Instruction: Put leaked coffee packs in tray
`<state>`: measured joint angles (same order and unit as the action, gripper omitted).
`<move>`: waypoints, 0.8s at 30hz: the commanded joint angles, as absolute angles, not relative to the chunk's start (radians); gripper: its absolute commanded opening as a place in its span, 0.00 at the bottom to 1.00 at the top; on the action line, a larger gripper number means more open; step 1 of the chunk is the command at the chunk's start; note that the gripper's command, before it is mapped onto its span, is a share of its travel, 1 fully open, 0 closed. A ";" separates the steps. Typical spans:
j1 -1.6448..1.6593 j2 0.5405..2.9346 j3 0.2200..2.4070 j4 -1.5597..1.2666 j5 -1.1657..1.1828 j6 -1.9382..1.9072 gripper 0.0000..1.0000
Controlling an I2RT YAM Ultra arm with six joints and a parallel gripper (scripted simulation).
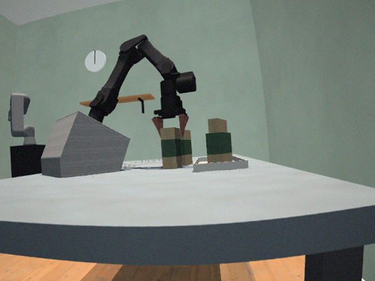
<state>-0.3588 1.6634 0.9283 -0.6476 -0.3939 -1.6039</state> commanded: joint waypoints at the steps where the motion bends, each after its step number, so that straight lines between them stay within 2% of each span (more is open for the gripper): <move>1: -0.351 1.681 0.907 -0.646 -0.397 -1.598 0.78; 7: -0.351 1.681 0.907 -0.646 -0.397 -1.598 0.78; 8: -0.351 1.681 0.907 -0.646 -0.397 -1.598 0.25; 24: -0.352 1.681 0.907 -0.654 -0.398 -1.599 0.25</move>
<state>-0.3588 1.6634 0.9276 -0.6456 -0.3935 -1.6035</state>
